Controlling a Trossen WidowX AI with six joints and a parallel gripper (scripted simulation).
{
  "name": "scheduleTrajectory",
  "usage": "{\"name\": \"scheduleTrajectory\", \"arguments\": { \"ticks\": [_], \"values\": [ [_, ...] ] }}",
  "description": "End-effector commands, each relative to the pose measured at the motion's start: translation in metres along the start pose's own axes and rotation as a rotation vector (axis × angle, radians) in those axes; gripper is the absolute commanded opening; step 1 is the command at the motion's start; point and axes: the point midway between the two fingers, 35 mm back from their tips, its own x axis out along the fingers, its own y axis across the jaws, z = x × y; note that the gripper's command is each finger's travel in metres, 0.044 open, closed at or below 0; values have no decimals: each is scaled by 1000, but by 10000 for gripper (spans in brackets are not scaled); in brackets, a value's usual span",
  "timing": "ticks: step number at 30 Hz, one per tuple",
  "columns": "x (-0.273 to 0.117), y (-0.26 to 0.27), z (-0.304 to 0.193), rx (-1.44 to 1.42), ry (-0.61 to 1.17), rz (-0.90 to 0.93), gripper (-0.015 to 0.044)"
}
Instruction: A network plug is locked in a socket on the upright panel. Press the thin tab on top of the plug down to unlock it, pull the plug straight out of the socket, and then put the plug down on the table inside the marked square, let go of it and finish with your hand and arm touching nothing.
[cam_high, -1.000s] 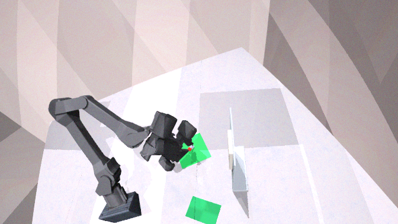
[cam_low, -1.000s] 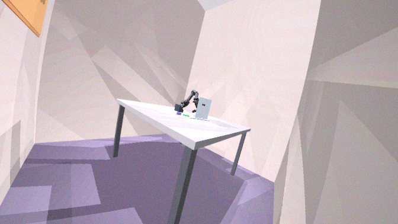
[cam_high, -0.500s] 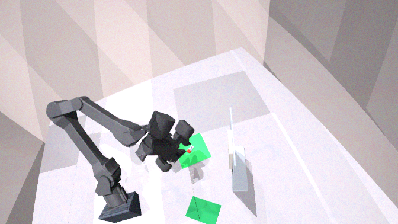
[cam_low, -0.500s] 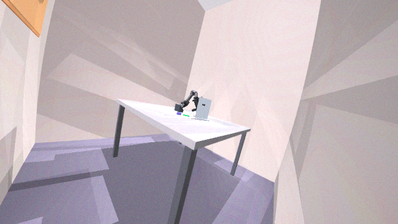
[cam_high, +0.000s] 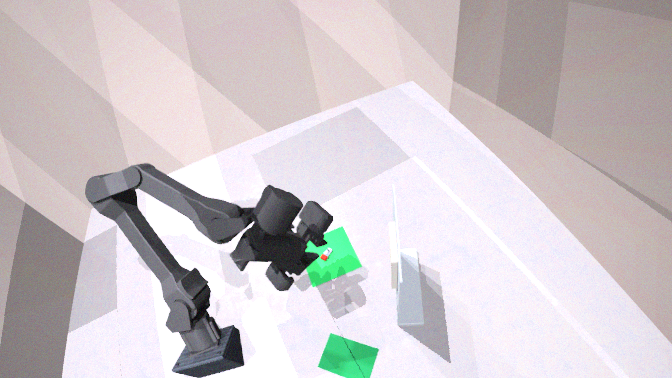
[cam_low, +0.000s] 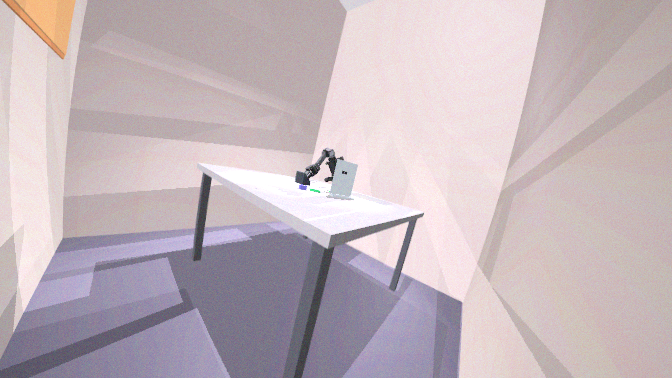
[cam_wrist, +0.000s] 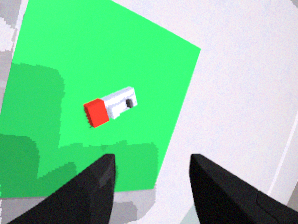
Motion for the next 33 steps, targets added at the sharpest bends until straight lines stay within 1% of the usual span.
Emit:
{"name": "scheduleTrajectory", "arguments": {
  "ticks": [1, 33],
  "values": [
    [-4, -4, 0, -9, -3, -1, 156],
    [-37, -24, -1, -8, -3, 1, 156]
  ]
}}
